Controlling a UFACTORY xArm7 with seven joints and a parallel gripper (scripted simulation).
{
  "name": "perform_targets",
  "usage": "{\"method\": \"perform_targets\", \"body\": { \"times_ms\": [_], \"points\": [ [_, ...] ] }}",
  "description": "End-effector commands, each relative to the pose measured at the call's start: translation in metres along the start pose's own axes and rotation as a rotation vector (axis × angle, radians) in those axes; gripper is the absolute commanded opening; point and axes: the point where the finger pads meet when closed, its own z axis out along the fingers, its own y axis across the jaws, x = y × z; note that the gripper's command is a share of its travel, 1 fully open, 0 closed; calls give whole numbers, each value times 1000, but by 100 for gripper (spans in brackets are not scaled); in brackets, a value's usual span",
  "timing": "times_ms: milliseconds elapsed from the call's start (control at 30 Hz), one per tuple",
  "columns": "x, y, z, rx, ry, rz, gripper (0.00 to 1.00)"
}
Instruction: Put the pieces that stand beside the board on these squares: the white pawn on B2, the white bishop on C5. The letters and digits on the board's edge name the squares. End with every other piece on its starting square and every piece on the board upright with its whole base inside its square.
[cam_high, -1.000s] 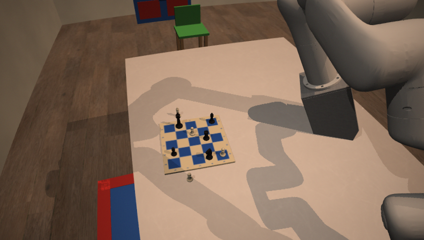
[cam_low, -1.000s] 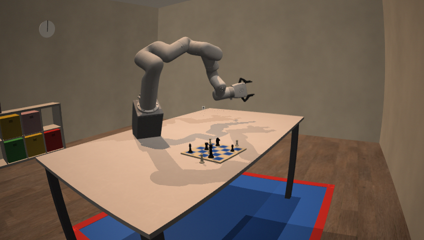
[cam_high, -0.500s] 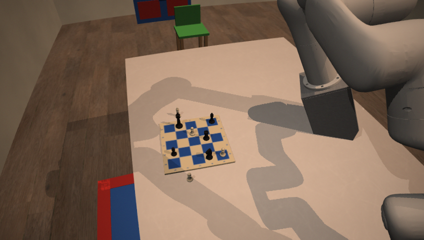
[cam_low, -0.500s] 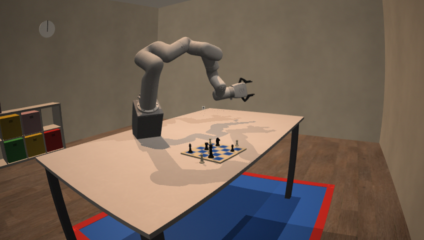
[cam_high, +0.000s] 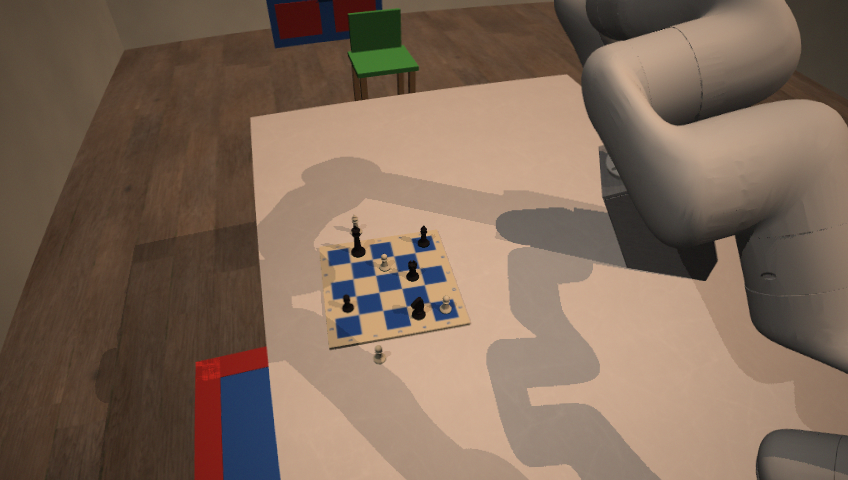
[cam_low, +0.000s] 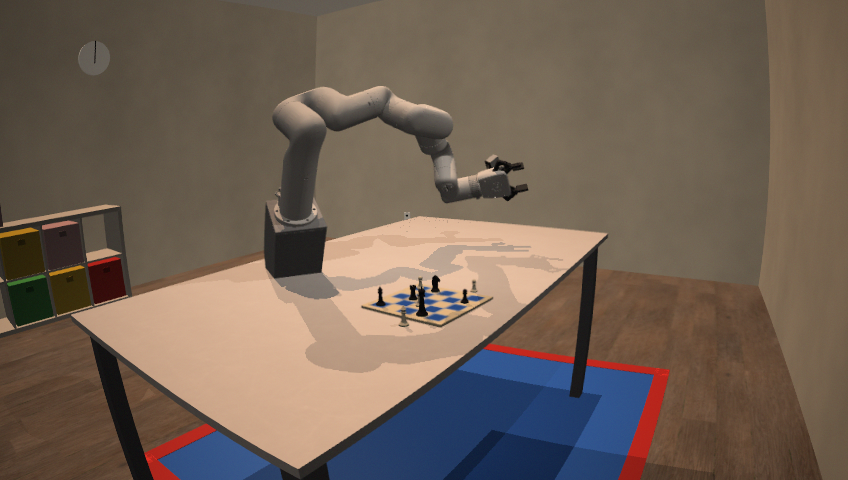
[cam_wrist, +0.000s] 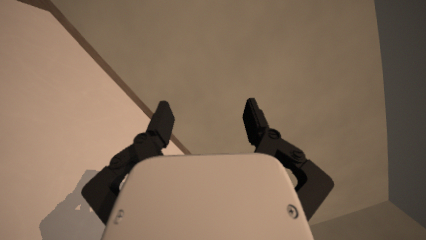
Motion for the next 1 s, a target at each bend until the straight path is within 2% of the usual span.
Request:
{"method": "perform_targets", "body": {
  "times_ms": [0, 33, 67, 100, 167, 200, 267, 300, 367, 467, 500, 567, 600, 633, 700, 733, 800, 833, 933, 967],
  "points": [
    [-27, 14, 13, -121, -180, 182, 100],
    [-27, 14, 13, -121, -180, 182, 100],
    [-61, 21, 17, -174, -259, 247, 100],
    [-61, 21, 17, -199, -295, 279, 100],
    [-61, 21, 17, -203, -300, 284, 100],
    [-100, 28, 16, -279, -400, 360, 100],
    [-100, 28, 16, -297, -423, 378, 100],
    [-141, 35, 9, -357, -493, 422, 100],
    [-141, 35, 9, -403, -545, 459, 100],
    [-141, 35, 9, -403, -545, 459, 100],
    [-183, 41, -3, -518, -663, 524, 100],
    [-183, 41, -3, -518, -663, 524, 100],
    [-222, 47, -20, -607, -743, 559, 100],
    [-222, 47, -20, -640, -773, 572, 100],
    [-222, 47, -20, -640, -773, 572, 100],
    [-258, 53, -41, -761, -870, 602, 100],
    [-258, 53, -41, -763, -872, 602, 100],
    [-290, 58, -64, -868, -948, 613, 100],
    [-290, 58, -64, -885, -959, 616, 100],
    [-316, 62, -87, -999, -1033, 615, 100]
  ]
}}
